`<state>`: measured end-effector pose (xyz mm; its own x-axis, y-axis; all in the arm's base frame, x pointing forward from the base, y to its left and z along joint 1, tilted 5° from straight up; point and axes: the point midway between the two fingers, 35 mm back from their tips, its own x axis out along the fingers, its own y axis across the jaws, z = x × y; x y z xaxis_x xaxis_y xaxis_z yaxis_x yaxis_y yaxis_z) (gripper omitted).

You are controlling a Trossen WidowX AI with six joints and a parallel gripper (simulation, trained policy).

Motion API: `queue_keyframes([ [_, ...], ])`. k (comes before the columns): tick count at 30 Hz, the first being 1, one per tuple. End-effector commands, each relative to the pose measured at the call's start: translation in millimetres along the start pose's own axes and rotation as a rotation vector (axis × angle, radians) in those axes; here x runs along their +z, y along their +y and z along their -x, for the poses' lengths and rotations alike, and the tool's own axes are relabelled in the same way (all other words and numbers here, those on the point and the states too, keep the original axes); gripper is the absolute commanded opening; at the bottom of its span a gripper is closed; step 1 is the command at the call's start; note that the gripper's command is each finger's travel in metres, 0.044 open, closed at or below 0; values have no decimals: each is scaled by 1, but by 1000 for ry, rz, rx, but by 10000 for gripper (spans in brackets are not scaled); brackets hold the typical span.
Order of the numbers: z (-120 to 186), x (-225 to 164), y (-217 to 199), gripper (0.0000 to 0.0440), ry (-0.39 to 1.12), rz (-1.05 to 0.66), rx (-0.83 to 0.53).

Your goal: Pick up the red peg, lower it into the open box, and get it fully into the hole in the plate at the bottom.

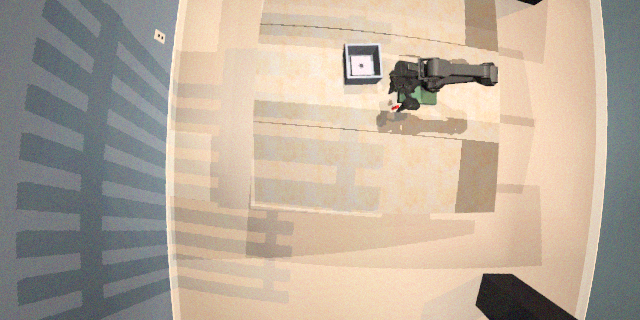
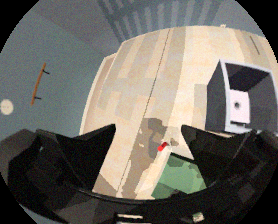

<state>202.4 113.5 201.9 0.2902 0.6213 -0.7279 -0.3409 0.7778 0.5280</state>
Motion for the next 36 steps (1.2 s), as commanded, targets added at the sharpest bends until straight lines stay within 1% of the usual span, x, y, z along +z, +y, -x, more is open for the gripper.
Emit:
queue_keyframes([
  [1,-2,-5,0,440,28,-110,-17],
  [9,-7,-19,0,440,101,-374,-64],
  [17,-12,-33,1,440,168,-630,-146],
  [27,-21,-49,1,440,219,-927,-306],
  [36,-32,-61,1,440,212,-1131,-464],
])
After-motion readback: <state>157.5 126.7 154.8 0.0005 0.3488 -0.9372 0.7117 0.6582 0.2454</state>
